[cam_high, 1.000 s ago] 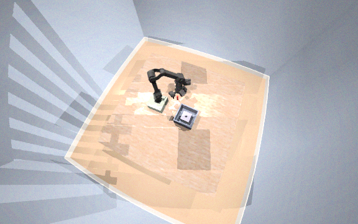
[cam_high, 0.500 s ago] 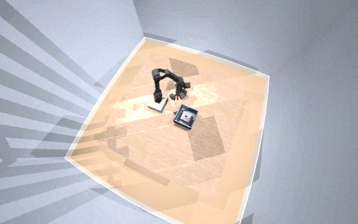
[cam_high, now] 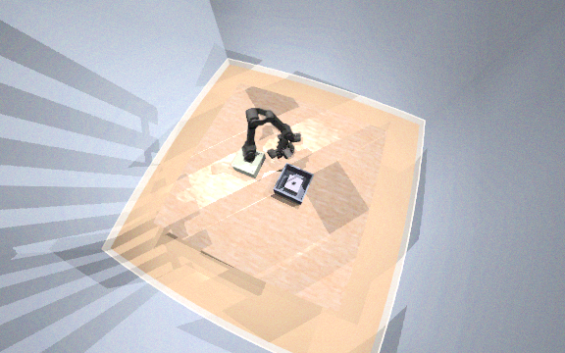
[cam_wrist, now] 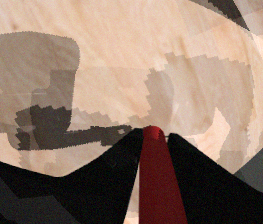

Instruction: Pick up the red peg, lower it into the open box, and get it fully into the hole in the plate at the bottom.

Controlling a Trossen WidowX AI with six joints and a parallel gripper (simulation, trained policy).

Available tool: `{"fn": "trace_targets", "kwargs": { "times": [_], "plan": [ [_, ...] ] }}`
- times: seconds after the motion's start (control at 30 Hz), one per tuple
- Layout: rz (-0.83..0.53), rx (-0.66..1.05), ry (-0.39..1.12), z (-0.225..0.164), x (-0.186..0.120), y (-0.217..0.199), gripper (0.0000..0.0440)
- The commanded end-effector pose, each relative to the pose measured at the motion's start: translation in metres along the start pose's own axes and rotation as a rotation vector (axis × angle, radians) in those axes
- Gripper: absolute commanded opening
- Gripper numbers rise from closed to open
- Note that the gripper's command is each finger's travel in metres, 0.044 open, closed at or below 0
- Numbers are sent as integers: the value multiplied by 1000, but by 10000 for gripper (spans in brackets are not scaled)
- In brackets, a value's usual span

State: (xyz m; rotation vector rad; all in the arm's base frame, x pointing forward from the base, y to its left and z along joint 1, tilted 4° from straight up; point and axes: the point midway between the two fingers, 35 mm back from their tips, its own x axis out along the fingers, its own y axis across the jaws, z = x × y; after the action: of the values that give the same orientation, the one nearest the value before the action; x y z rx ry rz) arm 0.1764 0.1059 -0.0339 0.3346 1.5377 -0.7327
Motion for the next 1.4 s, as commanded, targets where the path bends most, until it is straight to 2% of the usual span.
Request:
{"fn": "trace_targets", "kwargs": {
  "times": [0.0, 0.6, 0.93, 1.37],
  "plan": [
    [2, 6, -21, 6, -5, 3, 8],
    [9, 51, -135, 46, -67, -7, 0],
    [25, 132, -181, 80, -103, -12, 0],
    [34, 260, -205, 137, -117, -30, 0]
  ]
}}
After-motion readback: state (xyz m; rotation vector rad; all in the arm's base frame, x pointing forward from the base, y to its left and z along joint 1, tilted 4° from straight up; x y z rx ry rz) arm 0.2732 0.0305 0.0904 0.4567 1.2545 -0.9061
